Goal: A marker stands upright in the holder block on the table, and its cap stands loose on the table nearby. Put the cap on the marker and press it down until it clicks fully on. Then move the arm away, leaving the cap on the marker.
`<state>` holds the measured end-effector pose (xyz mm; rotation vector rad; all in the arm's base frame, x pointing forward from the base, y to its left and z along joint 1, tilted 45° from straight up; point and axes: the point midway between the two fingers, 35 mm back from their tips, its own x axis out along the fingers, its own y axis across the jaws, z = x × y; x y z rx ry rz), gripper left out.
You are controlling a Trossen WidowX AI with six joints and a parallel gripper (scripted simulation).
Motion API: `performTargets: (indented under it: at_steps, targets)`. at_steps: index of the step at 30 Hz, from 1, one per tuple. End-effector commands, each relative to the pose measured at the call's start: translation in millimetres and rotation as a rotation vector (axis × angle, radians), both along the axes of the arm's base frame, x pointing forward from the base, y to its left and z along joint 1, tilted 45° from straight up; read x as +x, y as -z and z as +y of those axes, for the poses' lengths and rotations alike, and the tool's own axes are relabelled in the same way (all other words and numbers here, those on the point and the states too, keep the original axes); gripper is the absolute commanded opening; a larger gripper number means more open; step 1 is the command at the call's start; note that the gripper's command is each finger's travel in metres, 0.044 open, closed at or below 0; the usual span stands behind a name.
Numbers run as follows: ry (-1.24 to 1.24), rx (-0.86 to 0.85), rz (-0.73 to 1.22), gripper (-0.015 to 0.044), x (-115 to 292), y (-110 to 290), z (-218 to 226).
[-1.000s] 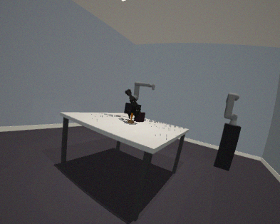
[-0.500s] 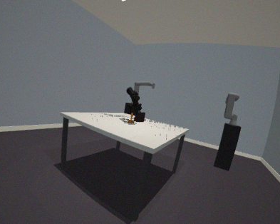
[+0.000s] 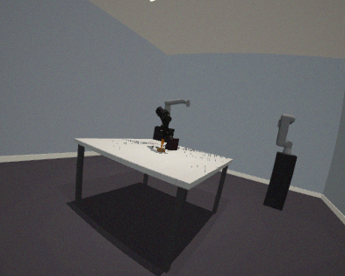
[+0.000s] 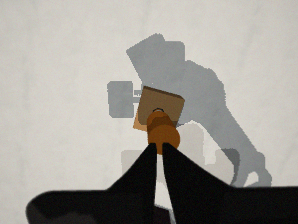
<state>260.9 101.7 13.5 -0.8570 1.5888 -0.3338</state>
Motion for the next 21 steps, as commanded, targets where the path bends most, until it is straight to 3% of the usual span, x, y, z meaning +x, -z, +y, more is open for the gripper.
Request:
performTargets:
  at_steps: [1, 21]
  targets:
    - [0.217, -0.019, -0.169, 0.0000, -1.3, -10.8, 1.2]
    - [0.217, -0.019, -0.169, 0.0000, -1.4, 0.2, -9.6]
